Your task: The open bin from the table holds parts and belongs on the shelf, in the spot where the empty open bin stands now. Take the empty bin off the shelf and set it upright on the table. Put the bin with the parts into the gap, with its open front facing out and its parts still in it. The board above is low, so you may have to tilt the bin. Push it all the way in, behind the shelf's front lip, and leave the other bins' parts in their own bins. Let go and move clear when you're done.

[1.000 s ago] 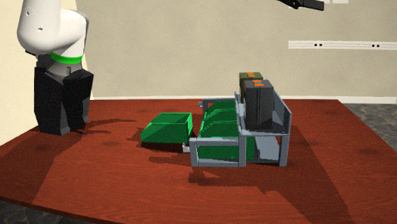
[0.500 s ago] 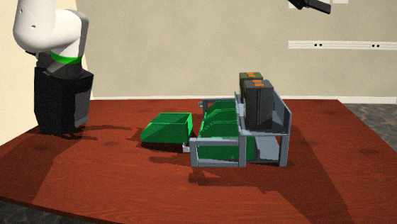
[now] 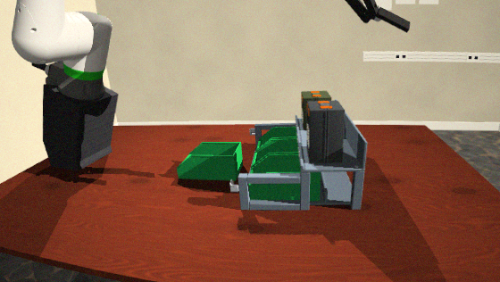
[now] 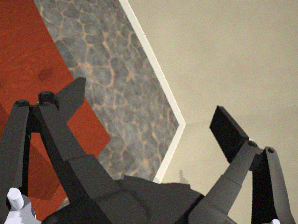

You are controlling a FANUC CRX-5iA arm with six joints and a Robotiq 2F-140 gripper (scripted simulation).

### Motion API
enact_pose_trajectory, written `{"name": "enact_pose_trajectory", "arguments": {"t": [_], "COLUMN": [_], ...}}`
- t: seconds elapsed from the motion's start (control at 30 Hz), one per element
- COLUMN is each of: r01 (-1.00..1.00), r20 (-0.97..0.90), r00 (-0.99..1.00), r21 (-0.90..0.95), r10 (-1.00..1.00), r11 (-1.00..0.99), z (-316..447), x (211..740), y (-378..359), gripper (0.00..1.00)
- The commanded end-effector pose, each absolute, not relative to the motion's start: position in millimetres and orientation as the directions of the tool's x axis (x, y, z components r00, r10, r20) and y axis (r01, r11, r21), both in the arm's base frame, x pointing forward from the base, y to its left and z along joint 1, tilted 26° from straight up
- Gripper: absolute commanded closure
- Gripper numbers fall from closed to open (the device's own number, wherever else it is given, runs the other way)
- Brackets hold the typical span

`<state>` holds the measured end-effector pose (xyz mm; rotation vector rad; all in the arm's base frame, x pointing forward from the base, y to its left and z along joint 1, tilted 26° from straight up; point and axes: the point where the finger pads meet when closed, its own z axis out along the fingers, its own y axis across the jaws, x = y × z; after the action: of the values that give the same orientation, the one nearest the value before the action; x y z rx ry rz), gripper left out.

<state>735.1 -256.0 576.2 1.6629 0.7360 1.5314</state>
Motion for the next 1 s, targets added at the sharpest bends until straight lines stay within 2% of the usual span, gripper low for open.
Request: {"name": "enact_pose_trajectory", "arguments": {"t": [0.0,0.6,0.97], "r01": [-0.054,0.093,0.142], "r20": [0.506,0.167,0.077], "r00": [0.159,0.369,0.412], "r21": [0.862,0.972,0.979], "r10": [0.848,0.914,0.908], "r11": [-0.504,-0.215,-0.148], "z": [572,541,535], "x": [726,668,651], "y": [-272,-361,-382], "gripper": [0.0,0.0,0.0]}}
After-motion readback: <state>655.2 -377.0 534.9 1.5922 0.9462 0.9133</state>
